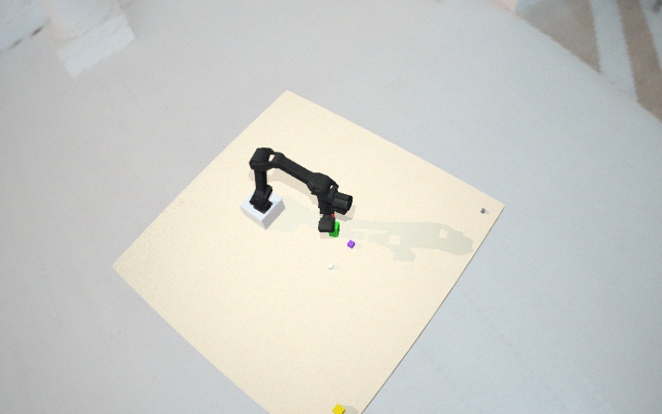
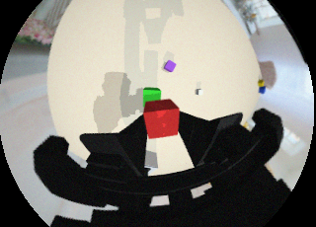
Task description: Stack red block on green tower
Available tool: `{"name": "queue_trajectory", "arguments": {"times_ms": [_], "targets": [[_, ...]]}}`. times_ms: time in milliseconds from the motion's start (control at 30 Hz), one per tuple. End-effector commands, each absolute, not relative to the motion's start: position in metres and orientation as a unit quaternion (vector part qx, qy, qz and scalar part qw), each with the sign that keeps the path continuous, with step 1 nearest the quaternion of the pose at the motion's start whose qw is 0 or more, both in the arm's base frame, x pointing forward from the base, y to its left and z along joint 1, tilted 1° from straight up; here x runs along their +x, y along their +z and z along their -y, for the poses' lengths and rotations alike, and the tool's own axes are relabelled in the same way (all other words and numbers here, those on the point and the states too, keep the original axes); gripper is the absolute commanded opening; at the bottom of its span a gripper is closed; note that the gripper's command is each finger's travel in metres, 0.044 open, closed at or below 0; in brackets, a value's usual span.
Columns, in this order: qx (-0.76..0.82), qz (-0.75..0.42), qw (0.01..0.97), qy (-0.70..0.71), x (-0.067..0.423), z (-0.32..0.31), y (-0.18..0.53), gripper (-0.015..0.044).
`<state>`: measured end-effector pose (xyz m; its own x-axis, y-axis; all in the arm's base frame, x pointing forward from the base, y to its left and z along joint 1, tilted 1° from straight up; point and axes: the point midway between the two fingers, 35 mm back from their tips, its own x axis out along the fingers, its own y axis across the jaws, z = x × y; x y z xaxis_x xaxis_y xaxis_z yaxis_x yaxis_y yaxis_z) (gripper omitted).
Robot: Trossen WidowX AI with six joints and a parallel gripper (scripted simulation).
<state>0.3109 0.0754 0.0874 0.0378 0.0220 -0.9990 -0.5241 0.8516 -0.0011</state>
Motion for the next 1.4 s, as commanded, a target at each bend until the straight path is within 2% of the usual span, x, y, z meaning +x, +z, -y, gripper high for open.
{"name": "queue_trajectory", "arguments": {"times_ms": [0, 533, 1367], "targets": [[-0.187, -0.667, 0.695, 0.193, 0.315, -0.089, 0.086, 0.0], [-0.187, -0.667, 0.694, 0.193, 0.316, -0.09, 0.044, 0.0], [-0.187, -0.667, 0.694, 0.193, 0.316, -0.09, 0.042, 0.0]]}}
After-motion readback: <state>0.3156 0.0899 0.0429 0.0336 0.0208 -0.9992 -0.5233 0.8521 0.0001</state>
